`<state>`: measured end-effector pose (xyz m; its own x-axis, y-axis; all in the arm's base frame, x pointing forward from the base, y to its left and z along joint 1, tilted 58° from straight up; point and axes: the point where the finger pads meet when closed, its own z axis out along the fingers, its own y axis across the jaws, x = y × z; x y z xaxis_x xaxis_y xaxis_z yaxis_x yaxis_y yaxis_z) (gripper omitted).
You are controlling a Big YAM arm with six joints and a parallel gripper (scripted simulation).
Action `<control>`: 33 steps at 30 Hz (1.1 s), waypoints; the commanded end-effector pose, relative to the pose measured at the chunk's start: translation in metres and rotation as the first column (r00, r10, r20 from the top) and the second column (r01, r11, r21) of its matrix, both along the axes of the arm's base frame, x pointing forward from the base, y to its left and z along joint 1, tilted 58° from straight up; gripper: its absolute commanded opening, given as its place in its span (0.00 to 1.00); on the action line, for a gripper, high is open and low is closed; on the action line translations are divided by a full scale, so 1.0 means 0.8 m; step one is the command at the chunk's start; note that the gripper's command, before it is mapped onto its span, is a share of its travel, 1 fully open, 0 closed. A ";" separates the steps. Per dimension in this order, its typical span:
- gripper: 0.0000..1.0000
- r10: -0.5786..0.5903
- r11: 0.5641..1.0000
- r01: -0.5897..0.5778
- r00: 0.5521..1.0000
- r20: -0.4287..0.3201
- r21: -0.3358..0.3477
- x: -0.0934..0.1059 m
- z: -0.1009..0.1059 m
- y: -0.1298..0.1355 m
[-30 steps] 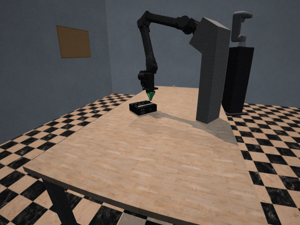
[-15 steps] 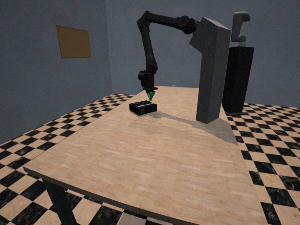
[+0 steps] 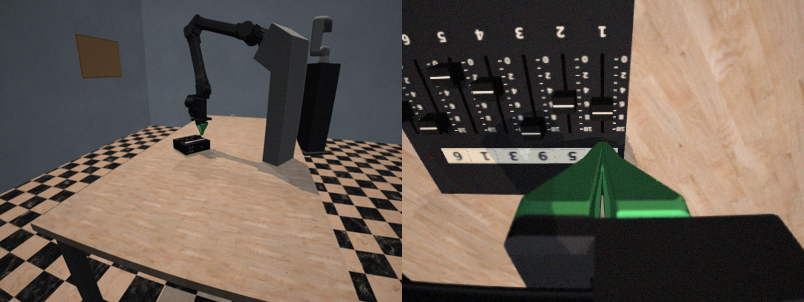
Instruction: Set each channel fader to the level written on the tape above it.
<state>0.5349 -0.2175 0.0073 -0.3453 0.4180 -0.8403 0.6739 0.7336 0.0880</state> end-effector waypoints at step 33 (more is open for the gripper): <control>0.00 0.005 1.000 -0.005 1.000 -0.007 0.001 -0.010 -0.007 0.006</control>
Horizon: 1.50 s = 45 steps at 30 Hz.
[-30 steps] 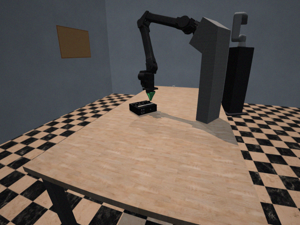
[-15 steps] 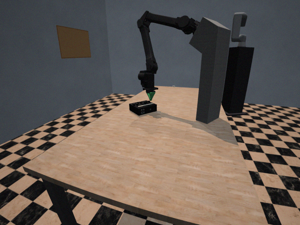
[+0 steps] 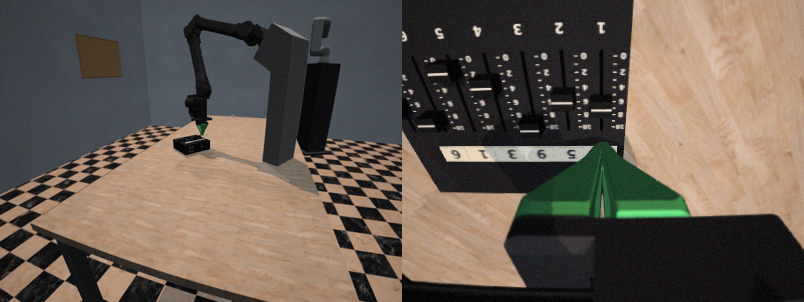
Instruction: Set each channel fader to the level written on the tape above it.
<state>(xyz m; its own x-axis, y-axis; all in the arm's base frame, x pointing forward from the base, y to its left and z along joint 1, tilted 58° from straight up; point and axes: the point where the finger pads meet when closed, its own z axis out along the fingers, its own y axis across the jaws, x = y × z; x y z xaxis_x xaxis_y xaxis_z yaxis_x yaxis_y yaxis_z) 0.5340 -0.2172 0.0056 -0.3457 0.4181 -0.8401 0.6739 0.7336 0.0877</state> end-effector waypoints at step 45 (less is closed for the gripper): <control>0.00 0.004 1.000 -0.004 1.000 0.015 -0.009 0.004 0.006 -0.004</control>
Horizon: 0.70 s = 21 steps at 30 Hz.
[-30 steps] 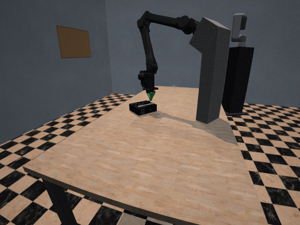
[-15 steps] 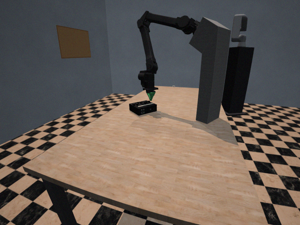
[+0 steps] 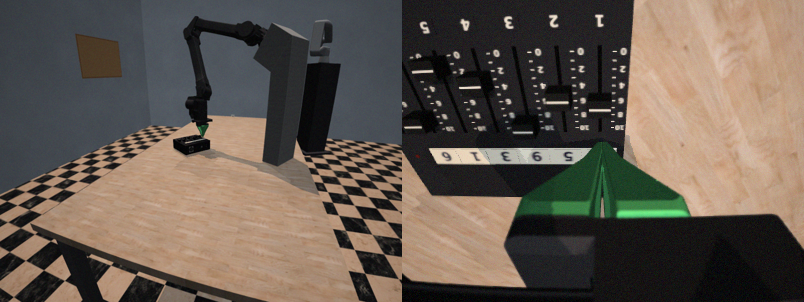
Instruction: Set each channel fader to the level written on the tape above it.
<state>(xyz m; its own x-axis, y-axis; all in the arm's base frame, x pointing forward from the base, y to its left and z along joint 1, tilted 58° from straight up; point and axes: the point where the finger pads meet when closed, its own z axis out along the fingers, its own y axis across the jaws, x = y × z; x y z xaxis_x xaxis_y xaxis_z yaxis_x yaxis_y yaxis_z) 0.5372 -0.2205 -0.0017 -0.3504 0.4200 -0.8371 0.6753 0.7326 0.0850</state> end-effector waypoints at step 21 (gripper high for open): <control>0.00 0.002 1.000 -0.002 1.000 0.012 -0.008 0.002 0.005 -0.005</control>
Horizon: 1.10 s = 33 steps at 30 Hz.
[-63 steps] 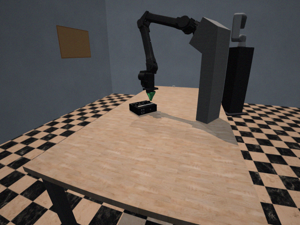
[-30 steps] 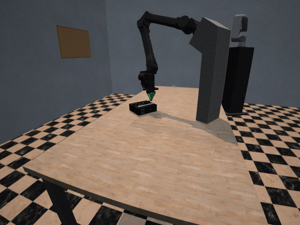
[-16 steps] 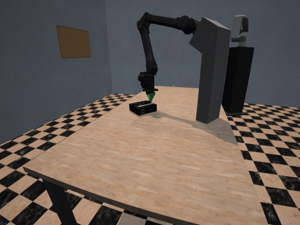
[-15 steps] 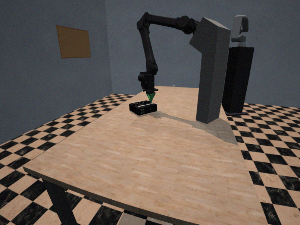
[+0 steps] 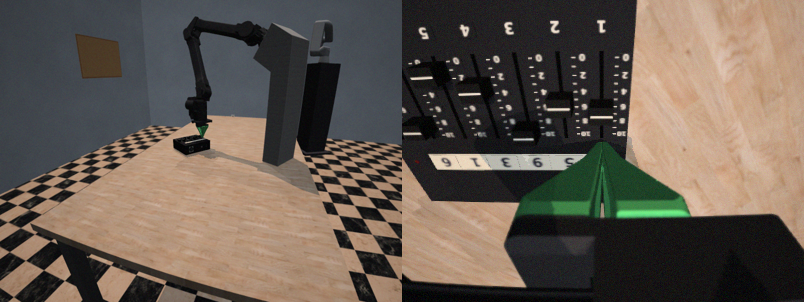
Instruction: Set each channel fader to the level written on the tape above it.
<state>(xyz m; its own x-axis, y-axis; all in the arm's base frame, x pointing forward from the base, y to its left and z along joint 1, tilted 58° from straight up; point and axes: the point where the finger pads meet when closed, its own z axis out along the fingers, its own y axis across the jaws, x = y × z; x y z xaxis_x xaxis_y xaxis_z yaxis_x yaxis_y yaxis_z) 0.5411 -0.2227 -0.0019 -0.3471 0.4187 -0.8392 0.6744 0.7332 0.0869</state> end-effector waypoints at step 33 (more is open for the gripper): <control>0.00 -0.002 1.000 0.003 1.000 0.015 -0.010 0.004 0.025 -0.011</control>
<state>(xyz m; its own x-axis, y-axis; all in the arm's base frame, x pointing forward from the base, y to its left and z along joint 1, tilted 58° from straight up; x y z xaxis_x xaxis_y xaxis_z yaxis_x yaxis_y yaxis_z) 0.5432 -0.2252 0.0021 -0.3496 0.4192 -0.8379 0.6742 0.7335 0.0857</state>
